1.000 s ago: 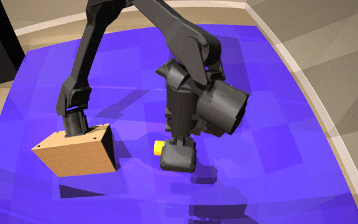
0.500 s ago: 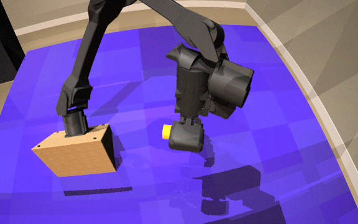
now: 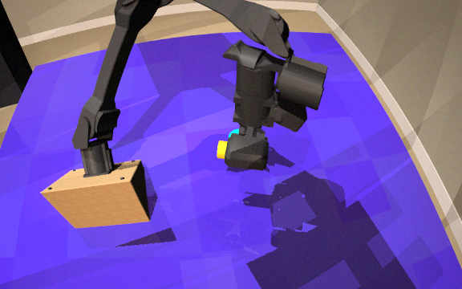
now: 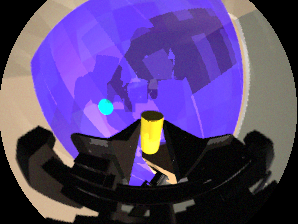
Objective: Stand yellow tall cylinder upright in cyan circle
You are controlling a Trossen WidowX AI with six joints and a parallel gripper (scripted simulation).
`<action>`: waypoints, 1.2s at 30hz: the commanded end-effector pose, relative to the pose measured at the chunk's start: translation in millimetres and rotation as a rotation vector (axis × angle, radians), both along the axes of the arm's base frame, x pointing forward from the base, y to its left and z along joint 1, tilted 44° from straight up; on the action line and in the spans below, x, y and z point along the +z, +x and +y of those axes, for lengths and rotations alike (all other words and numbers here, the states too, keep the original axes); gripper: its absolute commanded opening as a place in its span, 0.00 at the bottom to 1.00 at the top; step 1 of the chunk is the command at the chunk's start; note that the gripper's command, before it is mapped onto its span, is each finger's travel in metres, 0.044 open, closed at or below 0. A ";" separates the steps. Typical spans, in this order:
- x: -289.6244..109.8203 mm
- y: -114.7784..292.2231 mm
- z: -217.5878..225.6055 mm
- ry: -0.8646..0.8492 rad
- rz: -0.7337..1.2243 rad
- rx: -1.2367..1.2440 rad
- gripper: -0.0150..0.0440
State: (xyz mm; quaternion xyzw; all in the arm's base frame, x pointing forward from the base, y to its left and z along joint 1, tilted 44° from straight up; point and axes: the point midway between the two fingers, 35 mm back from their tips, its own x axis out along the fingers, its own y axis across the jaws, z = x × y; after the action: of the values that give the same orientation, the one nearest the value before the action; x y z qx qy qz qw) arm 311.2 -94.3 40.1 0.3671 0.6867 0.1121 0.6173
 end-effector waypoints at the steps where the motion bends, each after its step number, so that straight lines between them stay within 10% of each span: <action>1: 11.3 7.4 8.8 0.001 -0.006 -0.006 0.43; 36: 83.1 30.9 90.8 0.049 0.034 -0.043 0.43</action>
State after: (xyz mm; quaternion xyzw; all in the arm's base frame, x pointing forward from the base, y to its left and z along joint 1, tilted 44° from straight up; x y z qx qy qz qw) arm 339.8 -12.3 113.1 0.3964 0.6885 0.1063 0.5979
